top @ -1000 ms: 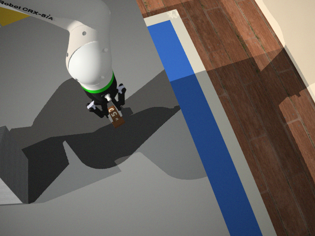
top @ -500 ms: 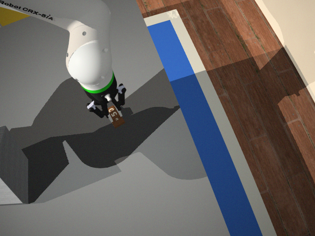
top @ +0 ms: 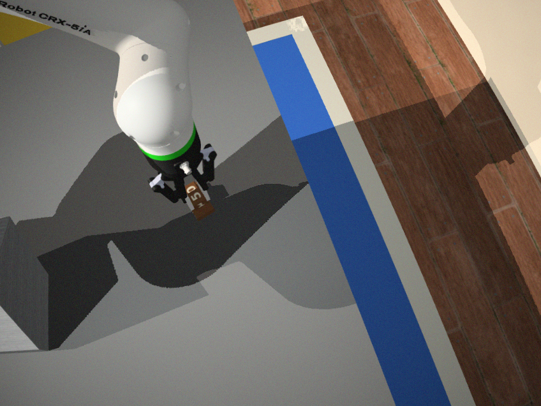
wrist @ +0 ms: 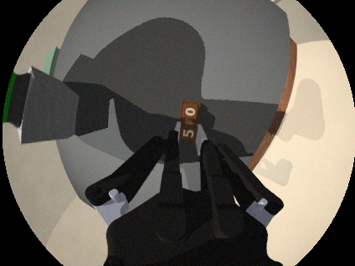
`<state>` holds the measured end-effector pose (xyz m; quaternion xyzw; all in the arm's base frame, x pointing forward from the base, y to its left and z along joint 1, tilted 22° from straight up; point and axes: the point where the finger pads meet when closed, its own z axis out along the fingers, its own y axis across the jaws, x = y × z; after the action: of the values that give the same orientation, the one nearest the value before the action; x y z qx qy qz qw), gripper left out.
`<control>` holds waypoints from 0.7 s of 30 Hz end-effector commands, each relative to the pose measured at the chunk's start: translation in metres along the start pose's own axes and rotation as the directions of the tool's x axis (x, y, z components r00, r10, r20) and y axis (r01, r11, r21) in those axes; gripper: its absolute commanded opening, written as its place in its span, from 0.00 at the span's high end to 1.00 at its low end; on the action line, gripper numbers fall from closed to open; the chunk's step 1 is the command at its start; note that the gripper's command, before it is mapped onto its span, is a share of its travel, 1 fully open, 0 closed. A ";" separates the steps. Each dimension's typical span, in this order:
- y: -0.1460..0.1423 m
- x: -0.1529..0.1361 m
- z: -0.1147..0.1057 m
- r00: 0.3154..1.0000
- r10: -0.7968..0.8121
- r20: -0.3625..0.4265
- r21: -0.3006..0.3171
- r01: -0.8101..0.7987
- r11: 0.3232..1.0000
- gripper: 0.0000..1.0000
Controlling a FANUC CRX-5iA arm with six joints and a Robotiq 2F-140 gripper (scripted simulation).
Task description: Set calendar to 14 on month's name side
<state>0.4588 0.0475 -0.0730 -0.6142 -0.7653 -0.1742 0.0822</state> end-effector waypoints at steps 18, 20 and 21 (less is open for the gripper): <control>0.000 0.000 0.002 1.000 0.000 0.000 0.000 0.000 1.000 0.84; 0.000 0.000 0.002 1.000 0.000 0.000 0.000 0.000 1.000 0.84; 0.000 0.000 0.002 1.000 0.000 0.000 0.000 0.000 1.000 0.84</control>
<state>0.4590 0.0484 -0.0753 -0.6142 -0.7653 -0.1742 0.0822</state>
